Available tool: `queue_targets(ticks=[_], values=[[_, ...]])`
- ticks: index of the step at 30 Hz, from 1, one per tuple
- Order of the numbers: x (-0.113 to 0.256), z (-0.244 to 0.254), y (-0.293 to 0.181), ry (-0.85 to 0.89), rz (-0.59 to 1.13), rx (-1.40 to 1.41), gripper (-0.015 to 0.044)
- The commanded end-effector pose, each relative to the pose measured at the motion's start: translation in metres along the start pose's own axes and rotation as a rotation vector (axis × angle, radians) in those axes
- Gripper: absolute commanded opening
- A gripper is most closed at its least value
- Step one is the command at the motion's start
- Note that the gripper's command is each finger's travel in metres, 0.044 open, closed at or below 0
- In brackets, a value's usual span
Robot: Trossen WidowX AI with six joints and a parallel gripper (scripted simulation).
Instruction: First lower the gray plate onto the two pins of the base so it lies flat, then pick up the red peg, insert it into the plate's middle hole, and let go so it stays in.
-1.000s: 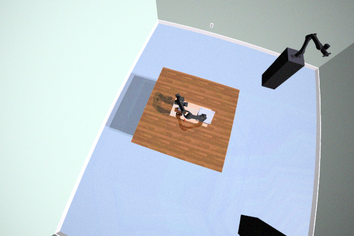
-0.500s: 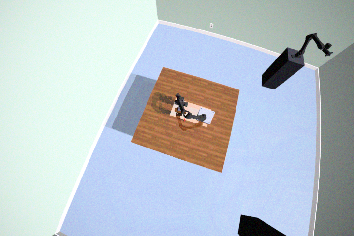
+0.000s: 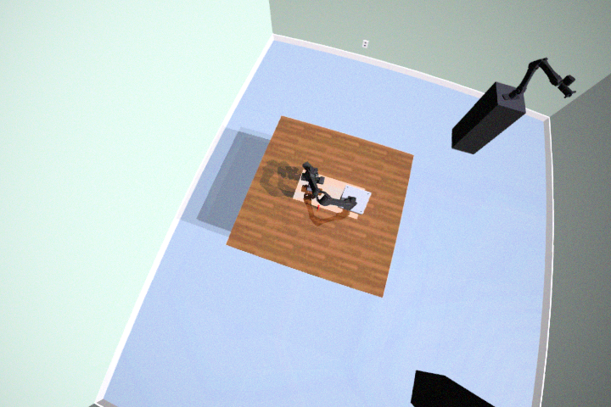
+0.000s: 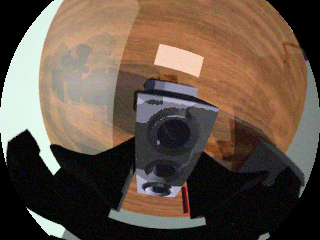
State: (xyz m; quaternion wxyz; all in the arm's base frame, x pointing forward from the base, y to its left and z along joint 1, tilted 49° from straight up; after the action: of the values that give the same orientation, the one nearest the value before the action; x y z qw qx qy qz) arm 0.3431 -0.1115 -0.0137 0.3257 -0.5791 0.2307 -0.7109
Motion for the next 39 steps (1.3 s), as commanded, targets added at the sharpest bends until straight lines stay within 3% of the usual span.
queue_targets(ticks=[1,25,39], values=[[-0.005,-0.001,-0.001,-0.001,0.006,-0.006,0.0],[-0.023,0.001,0.0,0.002,0.0,0.001,0.0],[-0.023,0.001,0.0,0.002,0.0,0.001,0.0367]])
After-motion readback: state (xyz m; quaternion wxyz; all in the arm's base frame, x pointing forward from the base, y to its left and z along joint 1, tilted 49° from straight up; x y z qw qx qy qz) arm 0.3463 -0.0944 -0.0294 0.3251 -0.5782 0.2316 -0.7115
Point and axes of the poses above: the point midway between the two fingers, 35 mm back from their tips, its own x axis back along the fingers, its own z axis across the jaws, y = z × x, the point moved 4 cm from there along x, back along the fingers, and after that the axes turned 9 degrees about x, right-handed, at the moved point
